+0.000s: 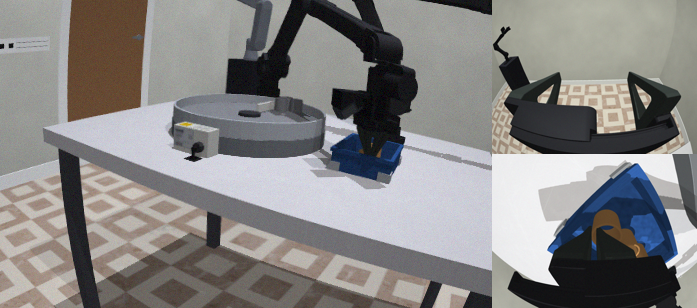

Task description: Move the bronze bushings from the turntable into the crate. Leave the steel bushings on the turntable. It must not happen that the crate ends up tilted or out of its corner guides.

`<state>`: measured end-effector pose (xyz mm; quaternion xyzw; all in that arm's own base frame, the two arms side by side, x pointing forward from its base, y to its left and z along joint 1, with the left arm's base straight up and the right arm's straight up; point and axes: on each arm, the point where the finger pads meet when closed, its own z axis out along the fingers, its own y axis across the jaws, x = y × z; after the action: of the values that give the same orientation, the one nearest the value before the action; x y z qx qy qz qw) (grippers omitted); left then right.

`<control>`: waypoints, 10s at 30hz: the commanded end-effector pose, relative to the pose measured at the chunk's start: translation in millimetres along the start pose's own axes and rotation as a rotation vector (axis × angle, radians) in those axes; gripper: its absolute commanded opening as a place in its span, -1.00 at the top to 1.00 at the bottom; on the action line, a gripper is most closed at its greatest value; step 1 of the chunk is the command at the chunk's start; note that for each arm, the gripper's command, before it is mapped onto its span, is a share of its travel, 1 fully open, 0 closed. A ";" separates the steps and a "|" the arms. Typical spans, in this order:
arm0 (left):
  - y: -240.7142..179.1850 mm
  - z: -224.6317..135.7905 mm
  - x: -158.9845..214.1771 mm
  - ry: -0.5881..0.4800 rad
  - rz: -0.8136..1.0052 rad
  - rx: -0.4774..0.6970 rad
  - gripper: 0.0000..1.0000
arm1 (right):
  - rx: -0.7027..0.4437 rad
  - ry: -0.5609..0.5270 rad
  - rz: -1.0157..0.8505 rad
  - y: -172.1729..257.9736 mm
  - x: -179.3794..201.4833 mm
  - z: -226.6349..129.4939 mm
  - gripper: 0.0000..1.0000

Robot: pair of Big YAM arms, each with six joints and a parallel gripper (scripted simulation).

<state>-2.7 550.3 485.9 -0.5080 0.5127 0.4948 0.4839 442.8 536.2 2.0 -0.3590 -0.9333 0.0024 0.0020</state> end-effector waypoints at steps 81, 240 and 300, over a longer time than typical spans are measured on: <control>3.2 -6.0 -14.3 -0.042 -0.016 -0.005 -1.00 | -0.010 -0.001 0.009 4.1 -10.7 3.9 0.68; 3.2 -6.0 -14.3 -0.042 -0.016 -0.005 -1.00 | -0.008 -0.001 0.011 0.9 -10.4 -176.2 -1.00; 3.2 -6.0 -14.3 -0.042 -0.016 -0.005 -1.00 | -0.008 -0.001 0.011 0.9 -10.4 -176.3 -1.00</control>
<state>-2.7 550.3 485.9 -0.5080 0.5127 0.4948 0.4839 442.6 536.0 182.5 -0.3602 -0.9329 -0.0048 -0.0004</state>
